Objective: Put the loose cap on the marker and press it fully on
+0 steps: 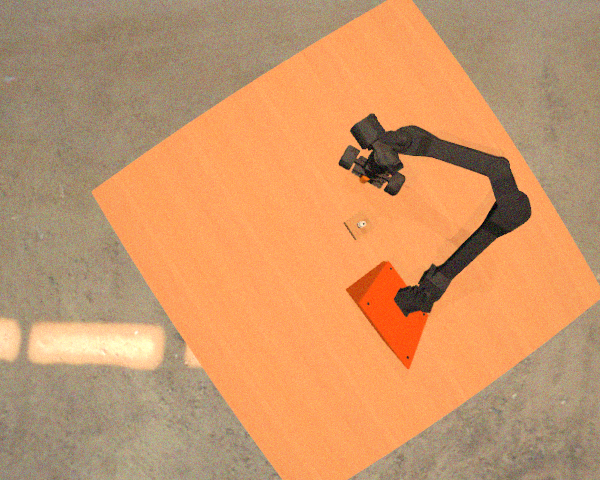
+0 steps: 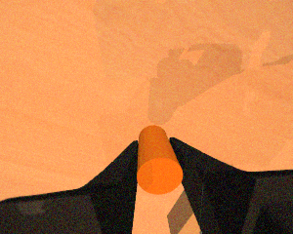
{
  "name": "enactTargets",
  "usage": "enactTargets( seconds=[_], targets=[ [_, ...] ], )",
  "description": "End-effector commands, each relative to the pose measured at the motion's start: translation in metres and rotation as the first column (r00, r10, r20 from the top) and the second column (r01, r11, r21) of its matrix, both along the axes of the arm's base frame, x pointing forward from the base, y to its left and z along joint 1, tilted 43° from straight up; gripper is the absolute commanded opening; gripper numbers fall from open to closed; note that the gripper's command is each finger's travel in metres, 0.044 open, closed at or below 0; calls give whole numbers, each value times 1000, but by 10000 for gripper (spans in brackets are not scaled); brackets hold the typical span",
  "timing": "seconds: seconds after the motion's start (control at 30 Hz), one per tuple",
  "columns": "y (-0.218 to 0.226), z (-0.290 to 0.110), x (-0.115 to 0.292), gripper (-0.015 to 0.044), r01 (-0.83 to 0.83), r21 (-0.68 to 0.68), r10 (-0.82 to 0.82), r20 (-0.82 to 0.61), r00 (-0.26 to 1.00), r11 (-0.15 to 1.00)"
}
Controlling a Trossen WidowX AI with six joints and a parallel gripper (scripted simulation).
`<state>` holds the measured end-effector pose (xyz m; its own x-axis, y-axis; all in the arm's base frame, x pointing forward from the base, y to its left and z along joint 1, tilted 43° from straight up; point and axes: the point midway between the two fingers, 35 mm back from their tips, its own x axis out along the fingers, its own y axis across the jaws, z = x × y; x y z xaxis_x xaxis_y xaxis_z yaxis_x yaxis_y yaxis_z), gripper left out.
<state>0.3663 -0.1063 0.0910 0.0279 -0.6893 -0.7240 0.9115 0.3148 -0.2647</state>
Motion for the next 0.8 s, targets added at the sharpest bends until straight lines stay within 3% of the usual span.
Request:
enactTargets(
  seconds=[0.0,0.27,0.77],
  targets=[
    [12,14,1,0,0,4,0,14,1000,1000],
    [25,29,-1,0,0,4,0,14,1000,1000],
    [67,15,-30,0,-3,22,3,12,1000,1000]
  ],
)
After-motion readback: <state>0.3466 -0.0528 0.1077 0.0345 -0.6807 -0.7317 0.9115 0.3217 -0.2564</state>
